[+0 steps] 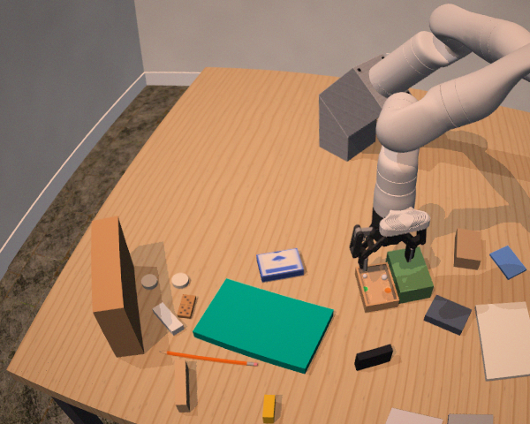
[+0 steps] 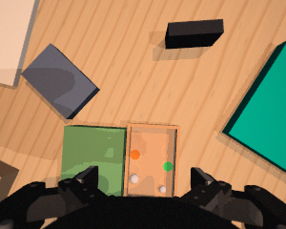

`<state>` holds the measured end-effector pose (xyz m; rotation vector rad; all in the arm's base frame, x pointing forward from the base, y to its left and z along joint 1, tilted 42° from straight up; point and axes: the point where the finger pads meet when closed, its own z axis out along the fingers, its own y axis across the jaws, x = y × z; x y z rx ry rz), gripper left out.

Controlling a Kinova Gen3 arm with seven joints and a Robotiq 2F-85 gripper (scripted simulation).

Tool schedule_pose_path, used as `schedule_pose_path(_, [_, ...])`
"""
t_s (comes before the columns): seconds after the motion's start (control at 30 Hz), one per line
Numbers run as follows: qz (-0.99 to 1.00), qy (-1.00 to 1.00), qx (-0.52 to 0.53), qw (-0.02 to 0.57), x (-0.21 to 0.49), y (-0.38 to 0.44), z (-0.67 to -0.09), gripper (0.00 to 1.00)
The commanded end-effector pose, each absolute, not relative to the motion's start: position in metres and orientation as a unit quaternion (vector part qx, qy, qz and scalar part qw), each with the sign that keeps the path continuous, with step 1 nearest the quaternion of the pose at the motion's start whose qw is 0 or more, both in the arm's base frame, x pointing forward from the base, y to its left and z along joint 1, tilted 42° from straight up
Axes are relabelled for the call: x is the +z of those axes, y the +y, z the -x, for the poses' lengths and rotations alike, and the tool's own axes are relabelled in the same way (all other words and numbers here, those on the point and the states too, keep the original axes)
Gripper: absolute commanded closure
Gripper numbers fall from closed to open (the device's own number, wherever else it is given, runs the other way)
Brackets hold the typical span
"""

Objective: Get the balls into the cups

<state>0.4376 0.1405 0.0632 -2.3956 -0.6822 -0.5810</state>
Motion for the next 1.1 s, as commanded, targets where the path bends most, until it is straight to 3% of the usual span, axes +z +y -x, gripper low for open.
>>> schedule_pose_path(0.0, [0.903,-0.242,-0.215,0.284,0.0597,0.1339,-0.4384,0.00])
schedule_pose_path(1.07, [0.906,-0.233,-0.213,0.283,0.0572,0.1309,-0.4380,0.00])
